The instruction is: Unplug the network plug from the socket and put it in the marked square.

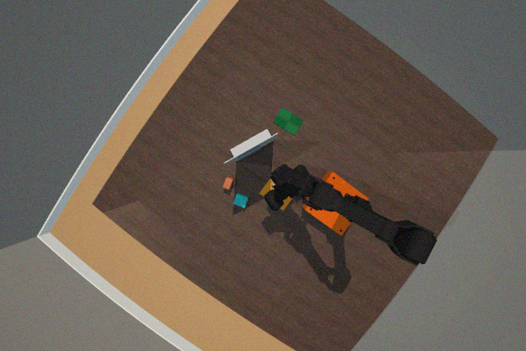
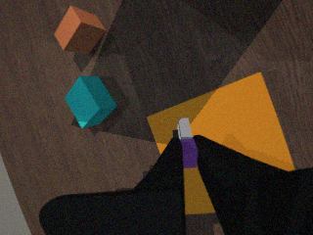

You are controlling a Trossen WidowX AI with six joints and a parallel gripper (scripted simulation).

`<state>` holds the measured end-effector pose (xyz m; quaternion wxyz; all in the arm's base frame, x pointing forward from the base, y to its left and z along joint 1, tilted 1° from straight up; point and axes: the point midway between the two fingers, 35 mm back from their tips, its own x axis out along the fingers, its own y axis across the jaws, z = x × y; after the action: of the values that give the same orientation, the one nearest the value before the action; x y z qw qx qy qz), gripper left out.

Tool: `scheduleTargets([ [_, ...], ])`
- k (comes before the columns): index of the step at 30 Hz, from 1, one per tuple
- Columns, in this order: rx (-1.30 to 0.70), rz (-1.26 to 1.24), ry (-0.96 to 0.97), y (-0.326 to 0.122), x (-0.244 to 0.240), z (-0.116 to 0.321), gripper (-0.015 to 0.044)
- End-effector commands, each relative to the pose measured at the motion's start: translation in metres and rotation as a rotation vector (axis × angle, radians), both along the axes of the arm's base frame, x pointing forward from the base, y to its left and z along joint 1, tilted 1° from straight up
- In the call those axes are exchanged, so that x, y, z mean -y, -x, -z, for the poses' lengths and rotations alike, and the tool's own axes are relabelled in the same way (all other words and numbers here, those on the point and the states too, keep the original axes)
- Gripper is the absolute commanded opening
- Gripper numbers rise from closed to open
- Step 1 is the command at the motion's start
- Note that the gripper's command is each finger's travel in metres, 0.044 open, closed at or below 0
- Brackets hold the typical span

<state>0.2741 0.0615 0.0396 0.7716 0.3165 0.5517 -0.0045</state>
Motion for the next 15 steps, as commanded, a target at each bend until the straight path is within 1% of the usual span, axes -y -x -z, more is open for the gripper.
scheduleTargets([
  [1,-0.058,-0.076,-0.064,0.01,-0.003,-0.001,0.0],
  [8,-0.131,-0.169,-0.185,0.026,-0.008,-0.005,0.0],
  [15,-0.132,-0.171,-0.188,0.026,-0.008,-0.005,0.0],
])
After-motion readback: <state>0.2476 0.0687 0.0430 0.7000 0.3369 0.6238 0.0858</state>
